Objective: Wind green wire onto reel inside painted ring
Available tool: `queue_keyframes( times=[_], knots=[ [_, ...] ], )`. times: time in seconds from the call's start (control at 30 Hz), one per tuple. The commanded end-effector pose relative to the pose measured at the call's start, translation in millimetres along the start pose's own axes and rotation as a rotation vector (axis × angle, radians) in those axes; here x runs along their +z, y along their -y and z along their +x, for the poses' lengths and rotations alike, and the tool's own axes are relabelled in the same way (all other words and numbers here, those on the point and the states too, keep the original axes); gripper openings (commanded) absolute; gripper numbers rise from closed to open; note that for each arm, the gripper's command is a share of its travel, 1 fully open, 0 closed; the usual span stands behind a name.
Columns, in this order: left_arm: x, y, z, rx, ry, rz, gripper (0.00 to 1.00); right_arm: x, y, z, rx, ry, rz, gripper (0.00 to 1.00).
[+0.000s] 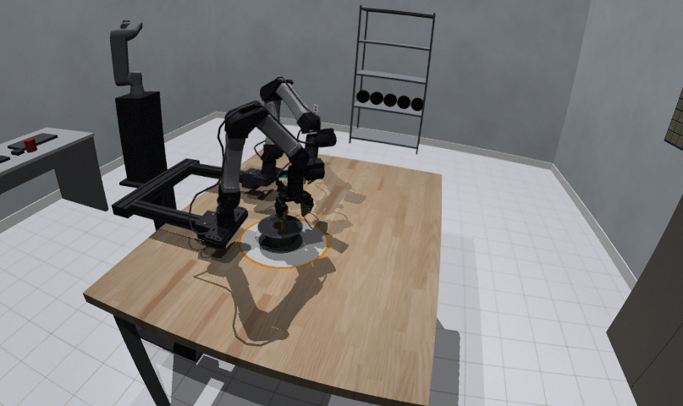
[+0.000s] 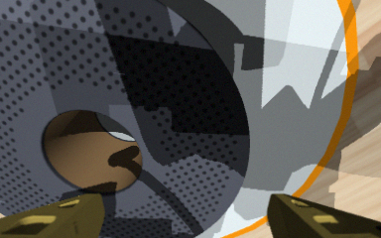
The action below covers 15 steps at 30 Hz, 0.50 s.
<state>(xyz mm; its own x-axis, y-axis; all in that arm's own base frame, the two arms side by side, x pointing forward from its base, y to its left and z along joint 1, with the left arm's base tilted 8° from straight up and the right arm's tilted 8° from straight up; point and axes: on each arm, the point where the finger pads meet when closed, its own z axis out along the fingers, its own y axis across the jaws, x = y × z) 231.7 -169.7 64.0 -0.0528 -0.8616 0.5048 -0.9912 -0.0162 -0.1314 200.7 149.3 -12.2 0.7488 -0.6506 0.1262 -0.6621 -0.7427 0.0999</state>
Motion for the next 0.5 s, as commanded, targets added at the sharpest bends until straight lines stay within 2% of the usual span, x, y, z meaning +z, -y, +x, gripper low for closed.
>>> queue_keyframes(
  times=[0.0, 0.27, 0.47],
  knots=[
    [-14.9, 7.7, 4.8, 0.117, 0.043, 0.205, 0.15, -11.6, 9.4, -1.4, 0.003, 0.003, 0.041, 0.81],
    [-44.6, -6.7, 6.3, 0.26, 0.151, 0.416, 0.15, -11.6, 9.4, -1.4, 0.003, 0.003, 0.041, 0.81],
    [-49.7, -12.8, 3.5, 0.306, 0.194, 0.477, 0.15, -11.6, 9.4, -1.4, 0.003, 0.003, 0.041, 0.81]
  ],
)
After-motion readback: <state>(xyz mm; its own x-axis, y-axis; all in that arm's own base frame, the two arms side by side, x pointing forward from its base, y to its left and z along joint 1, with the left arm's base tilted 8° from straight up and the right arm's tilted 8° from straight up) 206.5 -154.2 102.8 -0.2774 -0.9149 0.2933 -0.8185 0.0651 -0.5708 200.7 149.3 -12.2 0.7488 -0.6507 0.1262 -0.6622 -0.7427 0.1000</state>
